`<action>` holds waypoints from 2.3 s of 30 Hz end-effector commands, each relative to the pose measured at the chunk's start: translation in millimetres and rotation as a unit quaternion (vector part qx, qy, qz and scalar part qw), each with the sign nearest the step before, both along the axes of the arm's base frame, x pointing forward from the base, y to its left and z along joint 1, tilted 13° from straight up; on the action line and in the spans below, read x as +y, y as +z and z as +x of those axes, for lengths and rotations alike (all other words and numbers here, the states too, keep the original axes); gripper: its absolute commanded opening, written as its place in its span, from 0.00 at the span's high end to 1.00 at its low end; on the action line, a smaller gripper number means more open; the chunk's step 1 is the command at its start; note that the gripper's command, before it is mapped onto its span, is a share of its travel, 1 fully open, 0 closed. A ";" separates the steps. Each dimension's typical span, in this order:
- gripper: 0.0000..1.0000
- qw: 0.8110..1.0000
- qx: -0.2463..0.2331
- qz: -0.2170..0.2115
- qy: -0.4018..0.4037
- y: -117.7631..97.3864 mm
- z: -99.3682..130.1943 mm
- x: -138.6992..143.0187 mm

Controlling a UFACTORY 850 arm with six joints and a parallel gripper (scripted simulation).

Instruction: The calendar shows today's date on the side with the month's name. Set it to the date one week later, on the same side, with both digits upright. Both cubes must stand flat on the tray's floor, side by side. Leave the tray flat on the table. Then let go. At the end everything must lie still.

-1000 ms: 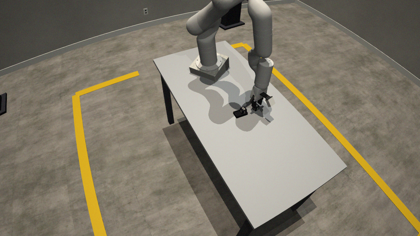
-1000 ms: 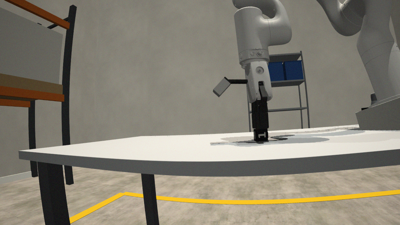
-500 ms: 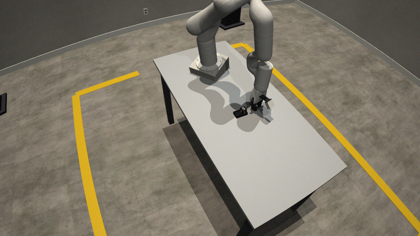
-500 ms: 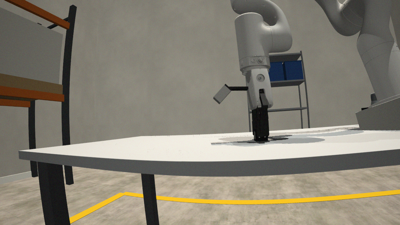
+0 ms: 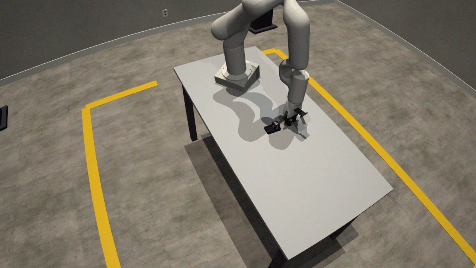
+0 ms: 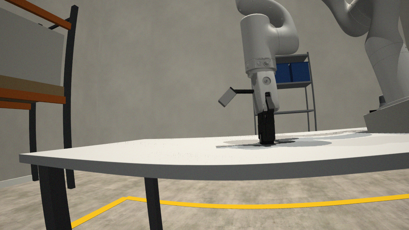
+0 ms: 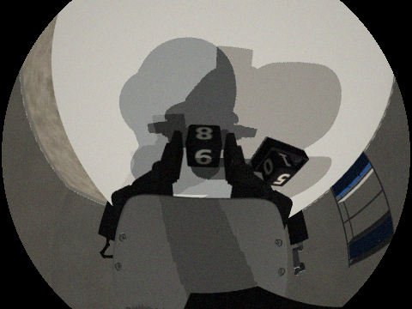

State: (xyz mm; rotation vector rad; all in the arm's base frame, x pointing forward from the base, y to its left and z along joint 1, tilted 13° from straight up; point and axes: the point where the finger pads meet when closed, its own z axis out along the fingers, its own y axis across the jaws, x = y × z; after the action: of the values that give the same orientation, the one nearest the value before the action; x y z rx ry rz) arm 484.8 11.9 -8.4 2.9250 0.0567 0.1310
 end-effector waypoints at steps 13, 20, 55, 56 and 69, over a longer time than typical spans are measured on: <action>0.51 1.000 -0.001 0.000 0.000 0.5 0.7 0.2; 0.51 1.000 -0.001 0.000 0.000 0.5 0.7 0.2; 0.71 1.000 -0.001 0.000 0.000 0.5 0.7 0.2; 0.71 1.000 -0.001 0.000 0.000 0.5 0.7 0.2; 0.71 1.000 -0.001 0.000 0.000 26.7 -1.8 5.8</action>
State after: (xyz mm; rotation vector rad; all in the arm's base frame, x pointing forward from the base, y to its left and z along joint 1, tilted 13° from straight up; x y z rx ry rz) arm 483.5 14.1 1.9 2.9247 0.0573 0.1351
